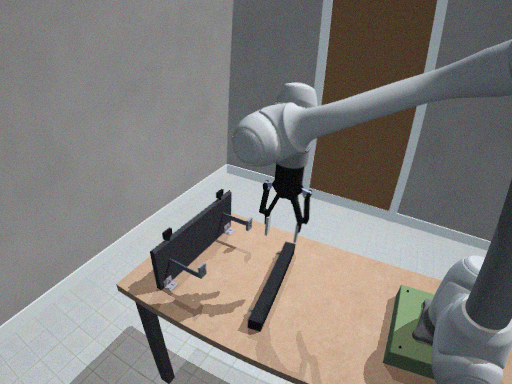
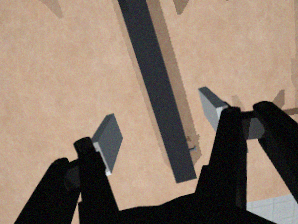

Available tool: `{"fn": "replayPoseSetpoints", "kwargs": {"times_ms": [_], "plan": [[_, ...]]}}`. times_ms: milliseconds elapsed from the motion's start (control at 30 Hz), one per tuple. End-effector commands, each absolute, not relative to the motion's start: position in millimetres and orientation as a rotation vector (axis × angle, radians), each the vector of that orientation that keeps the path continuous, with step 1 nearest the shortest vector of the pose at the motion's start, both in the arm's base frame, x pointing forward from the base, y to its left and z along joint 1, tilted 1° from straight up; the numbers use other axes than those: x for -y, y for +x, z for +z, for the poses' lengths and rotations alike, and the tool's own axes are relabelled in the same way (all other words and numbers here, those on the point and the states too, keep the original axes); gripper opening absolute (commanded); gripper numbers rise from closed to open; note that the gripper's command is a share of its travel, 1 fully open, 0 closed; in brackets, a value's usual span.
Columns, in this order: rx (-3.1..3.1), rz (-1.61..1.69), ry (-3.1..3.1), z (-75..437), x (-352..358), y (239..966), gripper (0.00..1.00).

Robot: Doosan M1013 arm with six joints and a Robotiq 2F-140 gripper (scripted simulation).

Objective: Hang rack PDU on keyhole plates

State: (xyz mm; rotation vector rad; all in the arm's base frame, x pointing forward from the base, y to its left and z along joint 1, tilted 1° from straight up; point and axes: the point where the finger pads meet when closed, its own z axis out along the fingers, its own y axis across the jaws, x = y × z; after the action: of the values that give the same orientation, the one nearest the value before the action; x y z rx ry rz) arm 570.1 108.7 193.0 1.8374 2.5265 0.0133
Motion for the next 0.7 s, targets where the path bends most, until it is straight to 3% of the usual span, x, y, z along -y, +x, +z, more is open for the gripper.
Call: {"fn": "replayPoseSetpoints", "kwargs": {"times_ms": [0,667], "plan": [[-2.526,0.014,1.837,177,-109,571,0.55],[-2.526,0.014,1.837,88,-108,572,0.55]]}}
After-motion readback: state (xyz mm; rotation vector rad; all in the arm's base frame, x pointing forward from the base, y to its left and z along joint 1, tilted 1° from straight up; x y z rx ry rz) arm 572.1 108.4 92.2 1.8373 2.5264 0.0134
